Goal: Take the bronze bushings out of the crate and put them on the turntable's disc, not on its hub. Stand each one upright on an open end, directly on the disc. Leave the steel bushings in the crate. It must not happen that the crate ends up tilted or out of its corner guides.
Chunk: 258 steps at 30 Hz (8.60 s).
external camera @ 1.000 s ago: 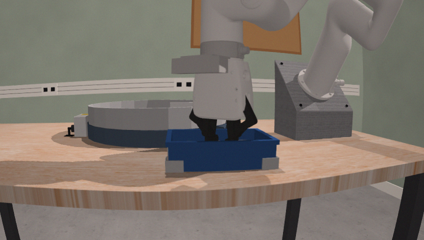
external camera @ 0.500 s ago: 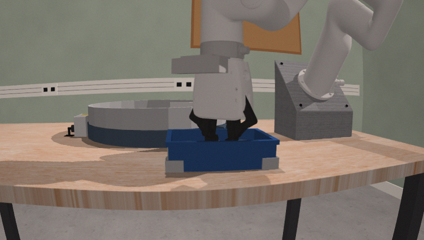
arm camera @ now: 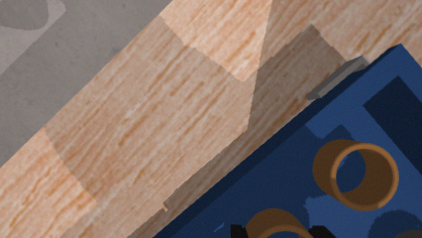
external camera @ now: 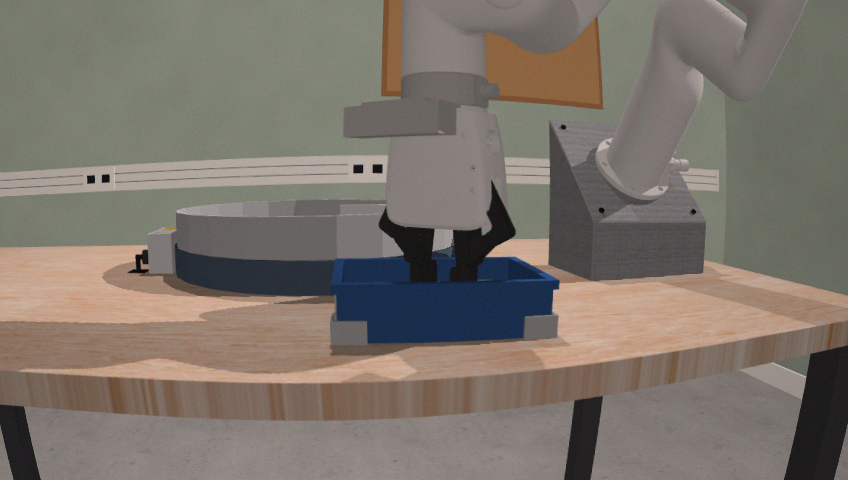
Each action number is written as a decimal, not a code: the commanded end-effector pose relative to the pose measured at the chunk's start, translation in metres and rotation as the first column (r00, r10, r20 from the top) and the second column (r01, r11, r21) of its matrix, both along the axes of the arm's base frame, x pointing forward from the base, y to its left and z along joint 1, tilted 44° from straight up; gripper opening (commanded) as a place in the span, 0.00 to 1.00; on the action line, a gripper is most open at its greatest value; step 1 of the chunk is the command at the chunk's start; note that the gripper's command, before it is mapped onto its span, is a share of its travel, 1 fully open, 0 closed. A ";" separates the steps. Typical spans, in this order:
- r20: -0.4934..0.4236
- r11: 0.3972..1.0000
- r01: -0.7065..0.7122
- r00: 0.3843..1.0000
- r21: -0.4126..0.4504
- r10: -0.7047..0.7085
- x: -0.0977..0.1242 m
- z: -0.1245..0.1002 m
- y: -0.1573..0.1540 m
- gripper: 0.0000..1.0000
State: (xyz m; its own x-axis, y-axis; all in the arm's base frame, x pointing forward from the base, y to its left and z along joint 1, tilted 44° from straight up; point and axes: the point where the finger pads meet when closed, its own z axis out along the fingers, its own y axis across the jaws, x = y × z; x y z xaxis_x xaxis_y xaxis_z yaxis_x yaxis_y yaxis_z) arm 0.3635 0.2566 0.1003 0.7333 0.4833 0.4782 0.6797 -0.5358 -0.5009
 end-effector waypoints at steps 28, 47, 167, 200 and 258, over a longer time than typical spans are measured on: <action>0.003 1.000 0.002 1.000 0.001 -0.002 0.000 0.077 -0.073 0.00; 0.003 1.000 0.002 1.000 0.001 -0.002 0.000 0.079 -0.075 0.00; 0.003 1.000 0.002 1.000 0.001 -0.002 0.029 -0.170 -0.246 0.00; 0.003 1.000 0.002 1.000 0.001 -0.002 0.029 -0.173 -0.242 0.00; 0.003 1.000 0.002 1.000 0.001 -0.002 0.029 -0.174 -0.241 0.42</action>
